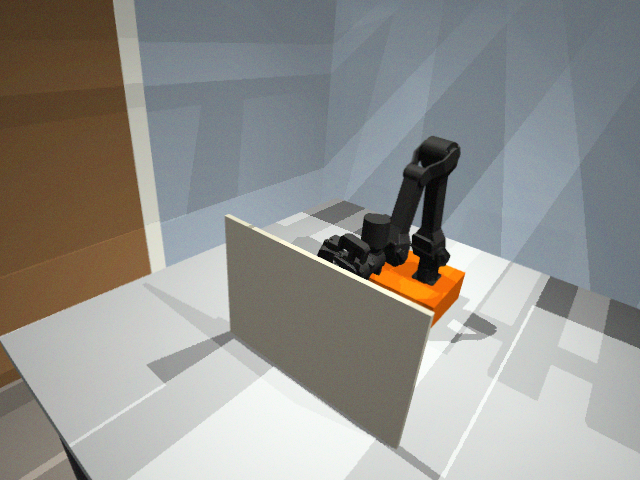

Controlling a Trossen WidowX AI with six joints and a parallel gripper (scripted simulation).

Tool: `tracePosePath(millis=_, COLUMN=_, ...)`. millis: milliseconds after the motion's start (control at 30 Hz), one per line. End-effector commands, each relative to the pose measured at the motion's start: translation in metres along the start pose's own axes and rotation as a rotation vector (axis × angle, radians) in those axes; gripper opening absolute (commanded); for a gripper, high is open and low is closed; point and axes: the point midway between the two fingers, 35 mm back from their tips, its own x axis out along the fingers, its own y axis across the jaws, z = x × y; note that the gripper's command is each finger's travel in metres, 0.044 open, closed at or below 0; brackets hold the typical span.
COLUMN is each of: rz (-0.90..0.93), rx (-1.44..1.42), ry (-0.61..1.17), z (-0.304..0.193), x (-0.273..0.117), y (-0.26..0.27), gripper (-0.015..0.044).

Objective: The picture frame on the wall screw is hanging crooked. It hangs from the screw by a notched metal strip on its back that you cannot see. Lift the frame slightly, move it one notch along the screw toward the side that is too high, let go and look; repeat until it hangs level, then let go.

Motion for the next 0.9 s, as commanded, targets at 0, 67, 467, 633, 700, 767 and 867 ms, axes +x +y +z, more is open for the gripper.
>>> tracePosePath(millis=0, rz=-0.001, rx=0.027, ry=0.0, z=0.0002, x=0.0, y=0.0, gripper=0.0)
tracePosePath(millis=67, rz=-0.001, rx=0.027, ry=0.0, z=0.0002, x=0.0, y=0.0, gripper=0.0)
tracePosePath(millis=467, rz=-0.001, rx=0.09, ry=0.001, z=0.0003, x=0.0, y=0.0002, gripper=0.0)
tracePosePath(millis=633, rz=-0.001, rx=0.121, ry=0.001, z=0.0004, x=-0.0001, y=0.0003, gripper=0.0)
tracePosePath(millis=700, rz=-0.001, rx=0.131, ry=0.001, z=0.0005, x=-0.0001, y=0.0004, gripper=0.0)
tracePosePath(millis=767, rz=-0.001, rx=0.142, ry=0.001, z=0.0005, x=-0.0001, y=0.0004, gripper=0.0)
tracePosePath(millis=867, rz=-0.001, rx=0.152, ry=0.001, z=0.0005, x=-0.0001, y=0.0005, gripper=0.0)
